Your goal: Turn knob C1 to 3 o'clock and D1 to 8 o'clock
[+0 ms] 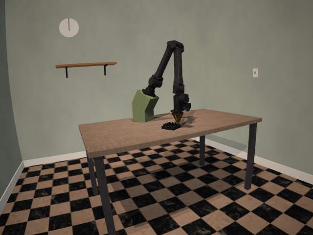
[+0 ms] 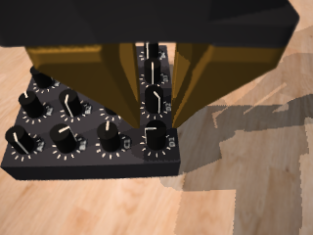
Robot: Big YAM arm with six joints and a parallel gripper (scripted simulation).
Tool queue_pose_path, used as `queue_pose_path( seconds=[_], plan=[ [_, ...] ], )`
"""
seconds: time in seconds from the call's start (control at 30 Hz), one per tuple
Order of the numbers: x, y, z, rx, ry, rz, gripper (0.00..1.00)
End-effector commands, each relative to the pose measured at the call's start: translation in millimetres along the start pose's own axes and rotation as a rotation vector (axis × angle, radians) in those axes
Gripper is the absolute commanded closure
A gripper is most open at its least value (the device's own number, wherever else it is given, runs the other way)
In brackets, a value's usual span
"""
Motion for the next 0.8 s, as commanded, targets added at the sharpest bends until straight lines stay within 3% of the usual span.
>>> queue_pose_path(
  seconds=[0.0,0.3,0.4,0.53,0.77],
  plan=[
    [3.8,-8.6,1.3,-0.005,0.004,-0.021,0.82],
    [10.8,-10.7,1.2,-0.007,0.004,-0.025,0.82],
    [4.1,-14.1,2.9,-0.015,0.007,-0.044,0.82],
    [12.4,-9.6,0.7,-0.006,0.005,-0.024,0.82],
    [9.4,-12.0,1.0,-0.009,0.007,-0.034,0.82]
  ],
)
Point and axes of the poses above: the point where the finger pads meet when closed, its own x axis out along the fingers, its own z axis across the jaws, y = z × x, the point moved 10 cm from there along -x, back along the fingers, and after that the axes turned 1 degree about x, right-handed, at the moved point
